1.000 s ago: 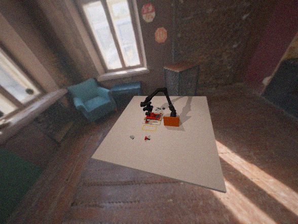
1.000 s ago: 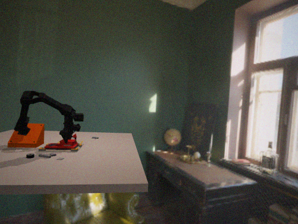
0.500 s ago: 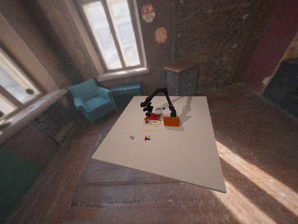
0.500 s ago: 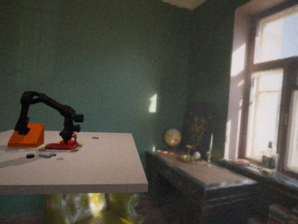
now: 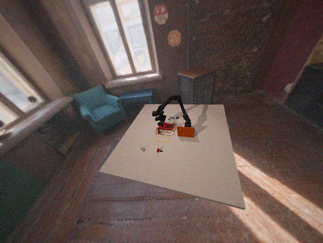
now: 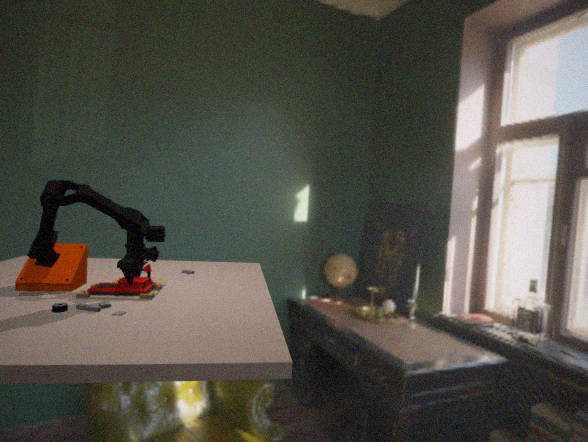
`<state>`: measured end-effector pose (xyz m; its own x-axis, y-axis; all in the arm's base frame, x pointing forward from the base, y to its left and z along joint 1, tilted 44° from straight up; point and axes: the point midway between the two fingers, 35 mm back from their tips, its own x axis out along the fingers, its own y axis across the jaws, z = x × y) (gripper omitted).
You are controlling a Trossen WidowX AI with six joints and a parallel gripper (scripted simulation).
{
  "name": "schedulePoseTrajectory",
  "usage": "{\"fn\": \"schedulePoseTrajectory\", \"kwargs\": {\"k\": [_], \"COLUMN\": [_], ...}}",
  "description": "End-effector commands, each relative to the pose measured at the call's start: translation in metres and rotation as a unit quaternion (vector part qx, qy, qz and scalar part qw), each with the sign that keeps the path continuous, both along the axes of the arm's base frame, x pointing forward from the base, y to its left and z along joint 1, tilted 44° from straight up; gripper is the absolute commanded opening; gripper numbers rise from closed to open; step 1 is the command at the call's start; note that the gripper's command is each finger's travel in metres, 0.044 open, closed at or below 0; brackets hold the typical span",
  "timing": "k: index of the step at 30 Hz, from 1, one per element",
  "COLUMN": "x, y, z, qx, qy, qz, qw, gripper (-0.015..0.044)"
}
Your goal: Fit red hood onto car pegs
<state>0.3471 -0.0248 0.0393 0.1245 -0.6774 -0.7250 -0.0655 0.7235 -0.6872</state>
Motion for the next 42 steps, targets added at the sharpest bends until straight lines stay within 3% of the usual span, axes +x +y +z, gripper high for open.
{"fn": "schedulePoseTrajectory", "kwargs": {"k": [1,10,16,23,42], "x": [0.000,0.000,0.000,-0.008,-0.008], "y": [0.000,0.000,0.006,0.049,0.049], "z": [0.000,0.000,0.005,0.051,0.051], "qx": [0.000,0.000,0.001,0.000,0.000], "qy": [0.000,0.000,0.000,0.002,0.002], "qz": [0.000,0.000,0.000,-0.001,-0.001], "qw": [1.000,1.000,1.000,1.000,1.000], "gripper": [0.0210,0.0440,0.0440,0.0440,0.0440]}}
